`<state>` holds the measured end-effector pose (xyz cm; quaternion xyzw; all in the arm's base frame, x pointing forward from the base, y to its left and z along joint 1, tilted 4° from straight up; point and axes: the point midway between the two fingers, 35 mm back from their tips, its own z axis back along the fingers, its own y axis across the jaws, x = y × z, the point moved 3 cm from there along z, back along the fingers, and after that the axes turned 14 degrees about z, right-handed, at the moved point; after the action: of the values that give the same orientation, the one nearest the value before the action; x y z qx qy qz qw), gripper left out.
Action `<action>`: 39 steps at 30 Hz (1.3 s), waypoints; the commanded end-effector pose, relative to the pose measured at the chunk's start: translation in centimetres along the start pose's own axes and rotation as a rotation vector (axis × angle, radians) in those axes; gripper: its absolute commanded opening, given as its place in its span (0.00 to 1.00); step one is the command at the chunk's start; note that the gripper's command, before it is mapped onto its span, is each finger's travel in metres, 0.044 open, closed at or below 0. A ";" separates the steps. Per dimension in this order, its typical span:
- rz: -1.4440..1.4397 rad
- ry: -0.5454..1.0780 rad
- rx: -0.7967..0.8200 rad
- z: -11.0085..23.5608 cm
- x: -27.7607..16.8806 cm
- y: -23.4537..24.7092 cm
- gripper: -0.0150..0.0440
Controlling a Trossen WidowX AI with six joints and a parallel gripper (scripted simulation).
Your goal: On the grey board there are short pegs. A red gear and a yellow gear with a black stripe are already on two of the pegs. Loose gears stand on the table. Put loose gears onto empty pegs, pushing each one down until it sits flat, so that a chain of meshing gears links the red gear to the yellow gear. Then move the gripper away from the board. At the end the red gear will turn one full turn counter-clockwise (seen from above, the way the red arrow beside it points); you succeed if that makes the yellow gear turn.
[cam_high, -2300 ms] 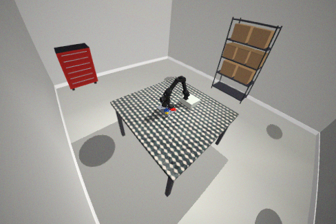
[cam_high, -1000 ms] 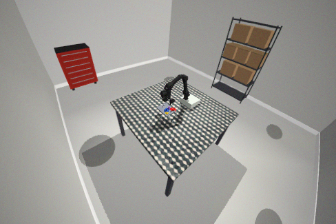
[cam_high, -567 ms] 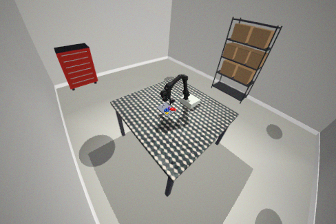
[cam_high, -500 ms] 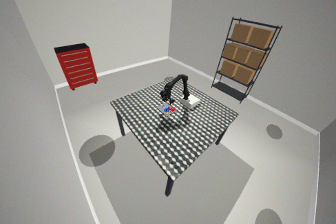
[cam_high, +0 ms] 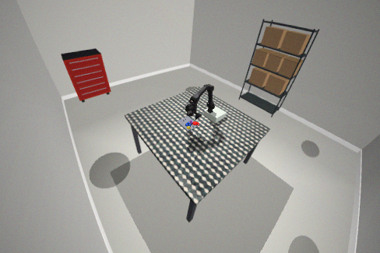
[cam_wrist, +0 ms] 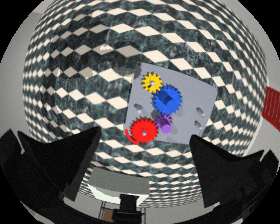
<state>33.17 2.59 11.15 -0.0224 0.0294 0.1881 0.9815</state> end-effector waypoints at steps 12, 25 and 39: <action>0.019 -0.017 0.026 3.1 -1.7 21.7 1.00; 0.022 -0.015 0.033 3.5 -3.5 25.2 1.00; 0.022 -0.015 0.033 3.5 -3.5 25.2 1.00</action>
<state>20.82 24.84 13.99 -0.0052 0.0249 0.2005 0.9794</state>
